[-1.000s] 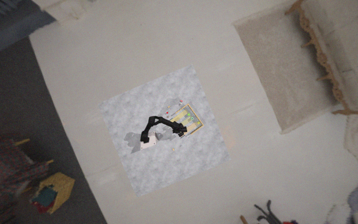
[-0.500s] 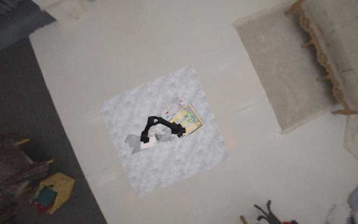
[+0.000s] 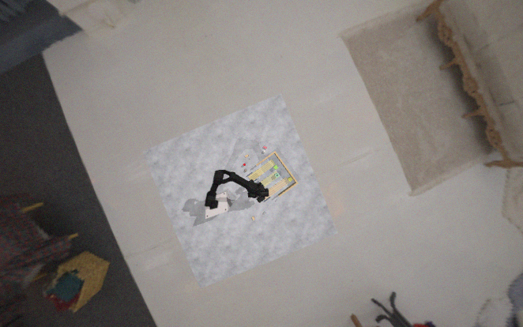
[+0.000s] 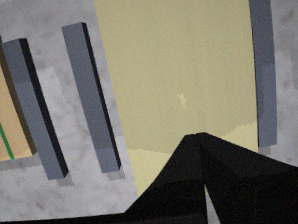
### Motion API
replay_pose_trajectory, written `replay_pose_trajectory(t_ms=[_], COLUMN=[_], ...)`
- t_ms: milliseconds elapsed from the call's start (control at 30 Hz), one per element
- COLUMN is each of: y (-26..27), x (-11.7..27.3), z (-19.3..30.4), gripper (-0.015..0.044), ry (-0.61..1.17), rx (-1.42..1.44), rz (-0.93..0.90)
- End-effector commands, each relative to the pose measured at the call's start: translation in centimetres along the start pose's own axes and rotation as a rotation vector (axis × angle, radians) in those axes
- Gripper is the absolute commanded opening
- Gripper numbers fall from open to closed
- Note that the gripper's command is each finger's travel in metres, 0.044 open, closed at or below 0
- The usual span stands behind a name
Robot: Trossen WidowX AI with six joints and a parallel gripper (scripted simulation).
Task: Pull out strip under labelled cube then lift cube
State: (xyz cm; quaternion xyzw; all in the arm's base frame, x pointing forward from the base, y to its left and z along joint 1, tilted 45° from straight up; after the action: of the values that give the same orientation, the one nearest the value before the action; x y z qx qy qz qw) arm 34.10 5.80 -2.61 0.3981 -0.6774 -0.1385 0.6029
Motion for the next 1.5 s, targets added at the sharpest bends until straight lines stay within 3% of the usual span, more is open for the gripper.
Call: replay_pose_trajectory(t_ms=[0, 1467], y=[0.0, 0.0], x=[-0.5, -0.5], z=[1.1, 7.9], gripper=[0.0, 0.0], ry=[0.022, 0.025], rx=[-0.008, -0.011], rz=[-0.003, -0.003])
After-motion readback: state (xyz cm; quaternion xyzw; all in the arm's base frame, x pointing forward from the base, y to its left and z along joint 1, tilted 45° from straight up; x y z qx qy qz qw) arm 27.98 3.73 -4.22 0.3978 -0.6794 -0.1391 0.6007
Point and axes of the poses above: the point midway between the two fingers, 35 mm back from their tips, its own x axis back along the fingers, its own y axis across the jaws, z = x × y, the point moved 3 cm from there along x, back along the fingers, and after that the axes turned 1 degree about x, right-handed, at the moved point
